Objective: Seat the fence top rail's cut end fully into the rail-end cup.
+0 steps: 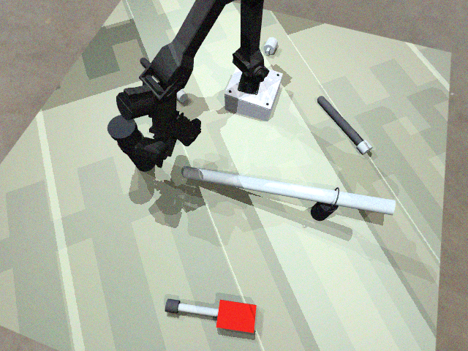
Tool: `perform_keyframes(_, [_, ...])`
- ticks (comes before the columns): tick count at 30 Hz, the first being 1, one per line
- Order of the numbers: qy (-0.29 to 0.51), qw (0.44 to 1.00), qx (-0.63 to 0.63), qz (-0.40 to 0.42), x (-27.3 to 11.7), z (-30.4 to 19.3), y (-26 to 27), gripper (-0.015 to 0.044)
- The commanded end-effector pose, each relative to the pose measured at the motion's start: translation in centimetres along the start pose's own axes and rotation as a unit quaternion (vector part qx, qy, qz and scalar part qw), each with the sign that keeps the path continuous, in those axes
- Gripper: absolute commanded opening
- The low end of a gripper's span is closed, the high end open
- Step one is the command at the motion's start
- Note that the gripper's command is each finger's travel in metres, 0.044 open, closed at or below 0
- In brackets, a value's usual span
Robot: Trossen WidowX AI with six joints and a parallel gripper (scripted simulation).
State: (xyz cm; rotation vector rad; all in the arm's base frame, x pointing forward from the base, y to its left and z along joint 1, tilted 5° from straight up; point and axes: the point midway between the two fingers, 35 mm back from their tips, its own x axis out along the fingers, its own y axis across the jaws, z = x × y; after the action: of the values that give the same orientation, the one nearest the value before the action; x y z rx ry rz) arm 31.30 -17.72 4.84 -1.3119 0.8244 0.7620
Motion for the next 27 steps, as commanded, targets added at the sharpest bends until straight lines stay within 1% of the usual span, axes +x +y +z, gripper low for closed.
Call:
perform_keyframes(1, [0.000, 1.000, 0.000, -0.001, -0.6, 0.7, -0.5, 0.0368])
perform_keyframes(4, [0.000, 1.000, 0.000, -0.001, -1.5, 1.7, -1.0, 0.0440])
perform_keyframes(10, [-0.002, 1.000, -0.001, -0.001, -3.3, 3.8, -1.9, 0.0440])
perform_keyframes(14, [-0.005, 1.000, 0.002, -0.003, -3.0, 3.7, -1.9, 0.0440])
perform_keyframes(16, [-0.005, 0.999, 0.052, -0.002, -3.5, 4.5, -2.4, 0.0440])
perform_keyframes(20, [-0.007, 0.979, 0.206, 0.002, -5.1, 6.9, -3.5, 0.0440])
perform_keyframes(23, [-0.008, 0.948, 0.319, 0.004, -6.4, 8.8, -4.2, 0.0440])
perform_keyframes(27, [-0.009, 0.887, 0.462, 0.006, -8.3, 11.2, -4.8, 0.0440])
